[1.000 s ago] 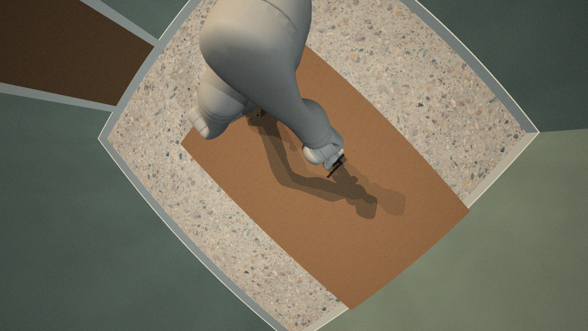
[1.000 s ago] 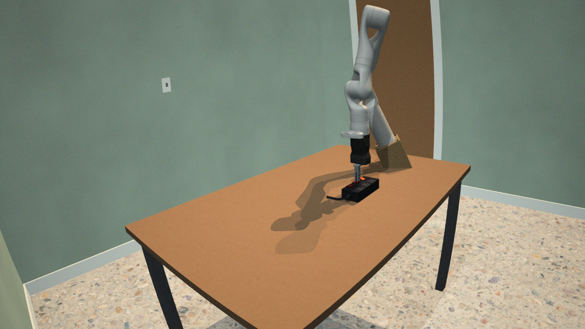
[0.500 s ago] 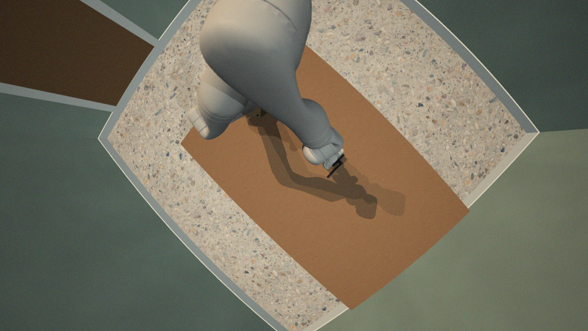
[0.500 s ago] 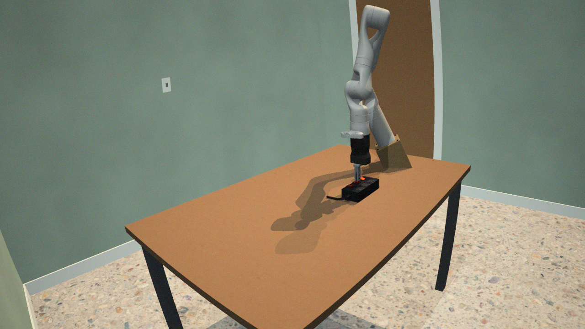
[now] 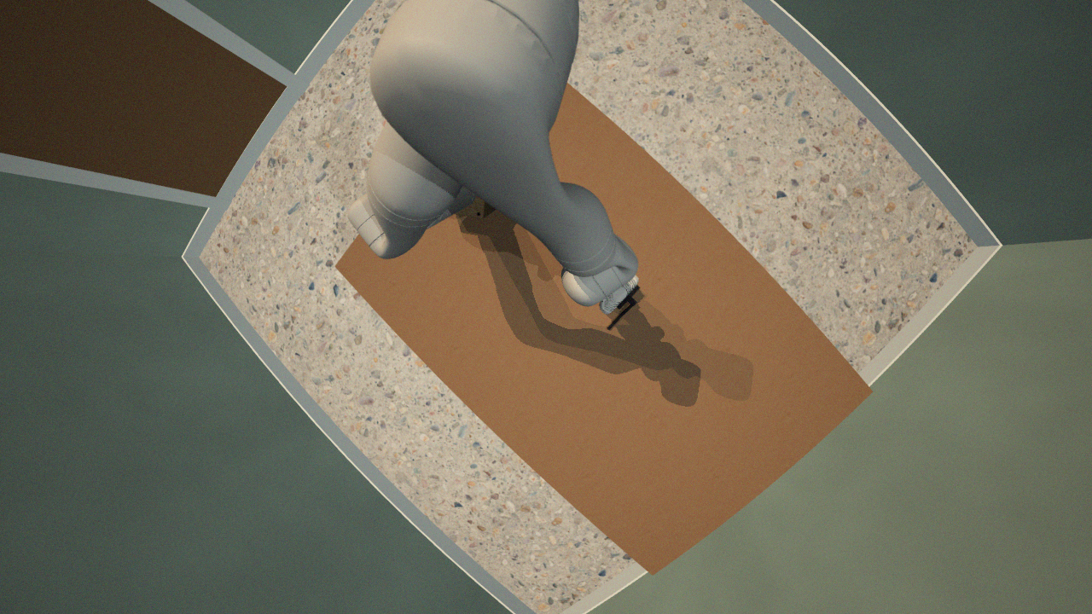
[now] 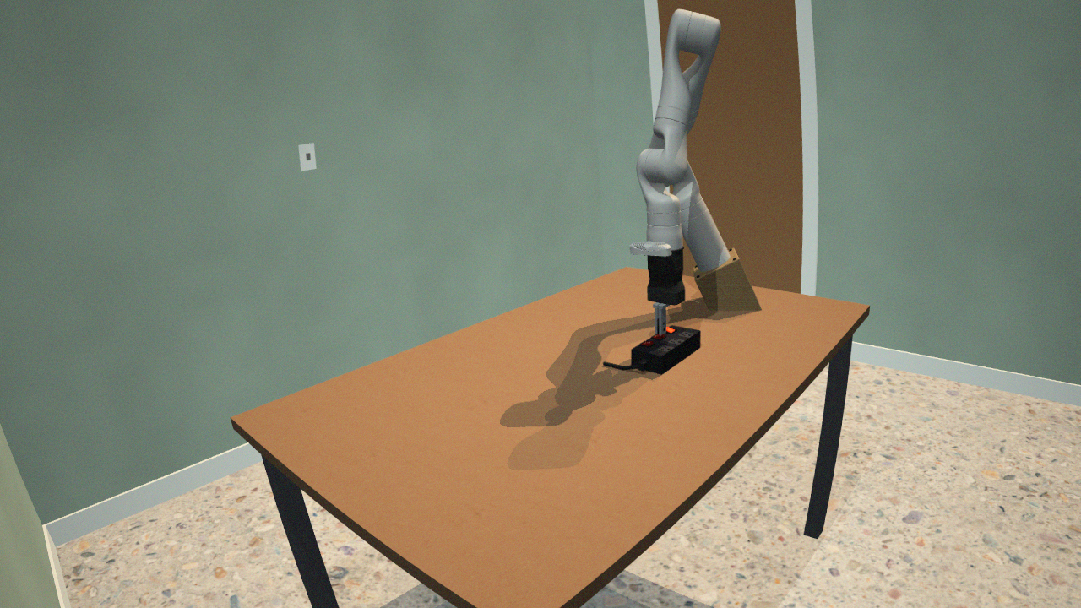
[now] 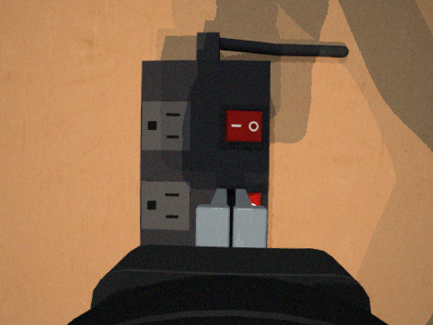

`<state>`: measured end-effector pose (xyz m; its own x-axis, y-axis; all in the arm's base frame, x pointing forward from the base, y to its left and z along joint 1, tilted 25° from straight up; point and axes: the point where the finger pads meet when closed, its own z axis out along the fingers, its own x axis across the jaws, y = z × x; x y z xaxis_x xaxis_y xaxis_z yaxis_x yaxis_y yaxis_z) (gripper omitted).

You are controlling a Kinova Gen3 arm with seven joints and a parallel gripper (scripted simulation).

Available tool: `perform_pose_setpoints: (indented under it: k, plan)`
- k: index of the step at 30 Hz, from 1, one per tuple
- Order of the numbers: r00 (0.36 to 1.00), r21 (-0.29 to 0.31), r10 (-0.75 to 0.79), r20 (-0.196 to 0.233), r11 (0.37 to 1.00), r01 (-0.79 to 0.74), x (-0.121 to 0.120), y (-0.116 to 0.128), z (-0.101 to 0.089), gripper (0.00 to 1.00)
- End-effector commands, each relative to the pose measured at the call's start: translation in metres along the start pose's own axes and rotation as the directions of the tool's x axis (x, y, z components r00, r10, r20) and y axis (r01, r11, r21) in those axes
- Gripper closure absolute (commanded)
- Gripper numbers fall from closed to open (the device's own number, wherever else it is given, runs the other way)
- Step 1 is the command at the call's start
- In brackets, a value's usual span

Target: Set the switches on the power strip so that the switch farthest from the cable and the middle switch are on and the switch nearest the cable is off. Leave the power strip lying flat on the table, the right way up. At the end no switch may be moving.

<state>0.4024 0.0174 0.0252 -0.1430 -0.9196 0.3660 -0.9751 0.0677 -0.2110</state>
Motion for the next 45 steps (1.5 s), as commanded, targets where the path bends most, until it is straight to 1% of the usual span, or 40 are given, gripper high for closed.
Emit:
perform_pose_setpoints:
  k: [1, 17, 45]
  plan:
    - [1.0, 0.004, -0.008, -0.001, 1.0, 0.008, 0.0003, -0.0032, -0.0004, 1.0]
    - [1.0, 0.004, -0.008, -0.001, 1.0, 0.008, 0.0003, -0.0032, 0.0001, 1.0]
    - [1.0, 0.002, -0.007, -0.002, 1.0, 0.007, 0.0011, -0.0021, 0.0087, 1.0]
